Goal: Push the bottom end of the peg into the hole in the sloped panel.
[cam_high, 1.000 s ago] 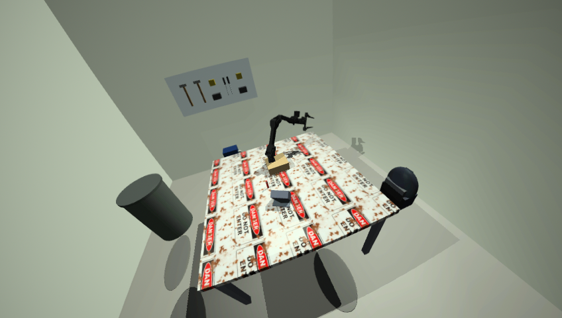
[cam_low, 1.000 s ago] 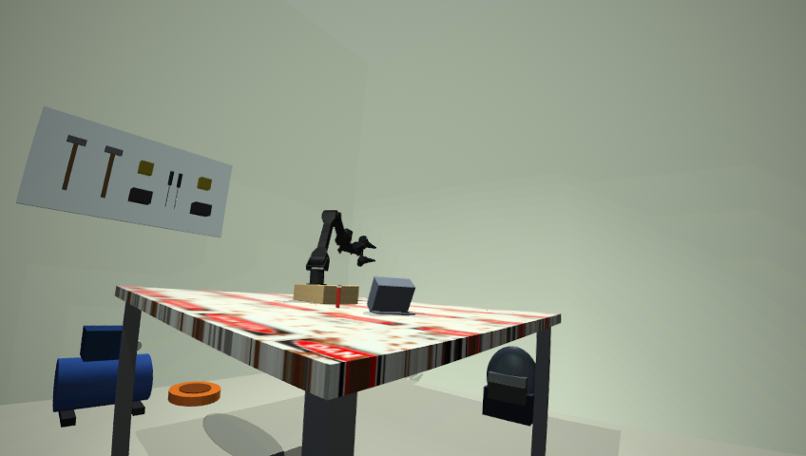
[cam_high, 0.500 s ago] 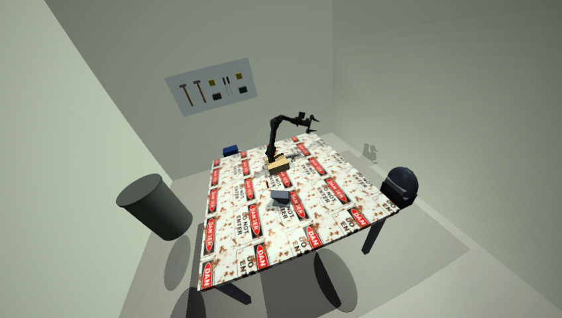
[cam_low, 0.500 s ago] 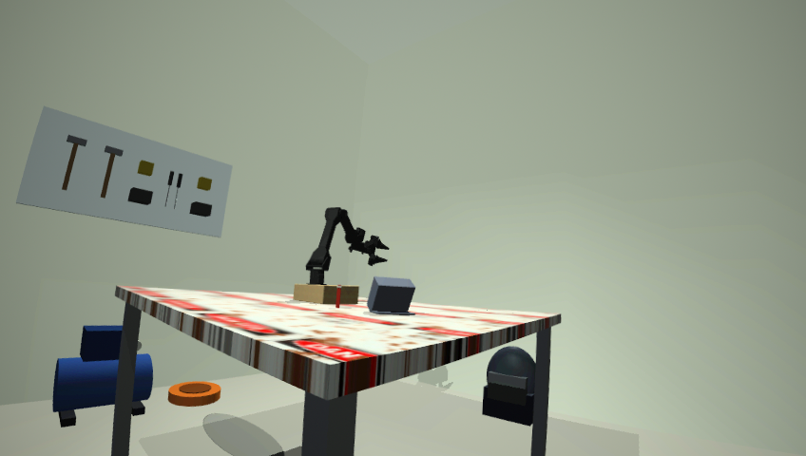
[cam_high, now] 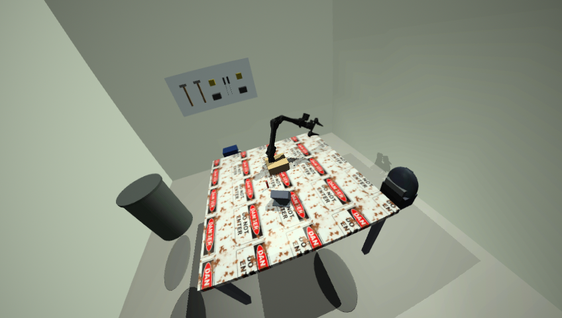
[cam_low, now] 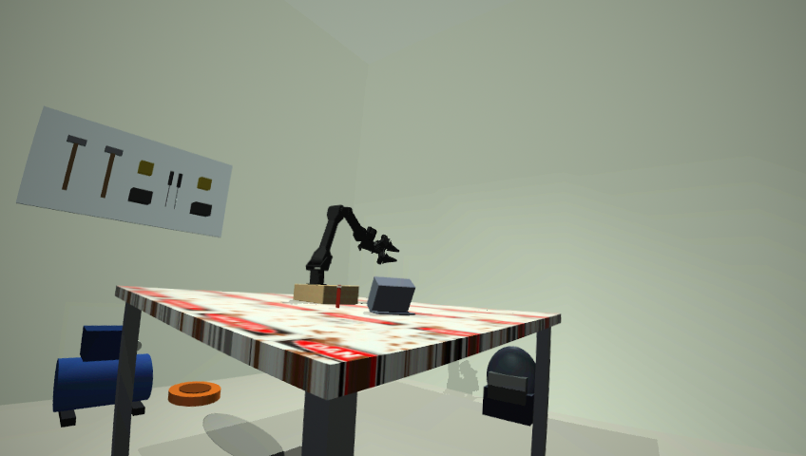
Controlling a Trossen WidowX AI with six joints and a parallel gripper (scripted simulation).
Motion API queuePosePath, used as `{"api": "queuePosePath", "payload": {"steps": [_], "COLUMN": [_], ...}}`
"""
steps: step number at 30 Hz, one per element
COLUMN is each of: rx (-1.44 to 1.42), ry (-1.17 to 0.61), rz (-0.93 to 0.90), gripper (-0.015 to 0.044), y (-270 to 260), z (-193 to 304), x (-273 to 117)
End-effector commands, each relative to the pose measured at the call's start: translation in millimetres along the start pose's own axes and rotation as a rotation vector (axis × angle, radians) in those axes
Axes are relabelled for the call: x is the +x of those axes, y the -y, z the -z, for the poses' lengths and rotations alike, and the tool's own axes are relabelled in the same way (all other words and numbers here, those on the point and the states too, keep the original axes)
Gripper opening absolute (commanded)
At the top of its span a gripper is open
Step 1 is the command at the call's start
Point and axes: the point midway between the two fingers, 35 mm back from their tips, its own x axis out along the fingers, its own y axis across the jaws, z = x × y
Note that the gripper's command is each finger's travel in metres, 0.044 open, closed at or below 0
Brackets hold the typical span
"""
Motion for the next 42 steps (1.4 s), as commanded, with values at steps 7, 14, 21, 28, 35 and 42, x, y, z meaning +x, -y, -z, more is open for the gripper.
{"api": "queuePosePath", "payload": {"steps": [7, 14, 21, 28, 35, 42], "rx": [-0.14, -0.228, -0.315, -0.399, -0.471, -0.527], "ry": [0.003, 0.016, 0.016, -0.005, -0.033, -0.066], "rz": [0.097, 0.162, 0.231, 0.307, 0.388, 0.466], "gripper": [0.044, 0.044, 0.044, 0.044, 0.044, 0.044], "y": [33, 55, 81, 109, 141, 174], "z": [-29, -55, -80, -103, -125, -147], "x": [35, 51, 66, 82, 94, 101]}}
